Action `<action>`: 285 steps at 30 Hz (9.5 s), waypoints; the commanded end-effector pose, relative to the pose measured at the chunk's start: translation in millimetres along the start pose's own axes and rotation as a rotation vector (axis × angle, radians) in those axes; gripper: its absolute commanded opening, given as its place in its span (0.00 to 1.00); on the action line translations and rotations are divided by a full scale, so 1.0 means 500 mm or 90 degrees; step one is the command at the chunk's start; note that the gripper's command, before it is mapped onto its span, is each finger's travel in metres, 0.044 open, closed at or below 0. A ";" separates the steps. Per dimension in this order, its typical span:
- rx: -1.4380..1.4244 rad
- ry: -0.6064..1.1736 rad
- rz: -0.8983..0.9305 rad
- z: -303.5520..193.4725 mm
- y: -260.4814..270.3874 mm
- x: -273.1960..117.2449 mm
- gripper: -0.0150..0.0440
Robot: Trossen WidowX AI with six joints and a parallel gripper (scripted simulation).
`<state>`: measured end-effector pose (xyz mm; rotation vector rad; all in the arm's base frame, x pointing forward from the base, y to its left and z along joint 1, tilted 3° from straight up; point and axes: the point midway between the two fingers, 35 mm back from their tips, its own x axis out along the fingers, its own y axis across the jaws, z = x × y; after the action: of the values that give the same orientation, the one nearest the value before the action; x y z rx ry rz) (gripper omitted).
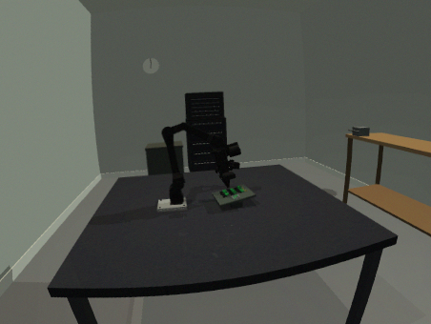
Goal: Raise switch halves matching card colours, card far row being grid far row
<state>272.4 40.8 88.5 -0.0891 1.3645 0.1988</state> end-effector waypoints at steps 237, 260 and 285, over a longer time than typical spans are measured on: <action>0.003 0.027 -0.003 0.037 -0.122 -0.103 0.25; 0.003 0.043 -0.003 0.035 -0.122 -0.006 0.25; 0.003 0.043 -0.003 0.034 -0.122 0.015 0.25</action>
<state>302.2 -15.0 83.5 -0.0969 1.4267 0.1940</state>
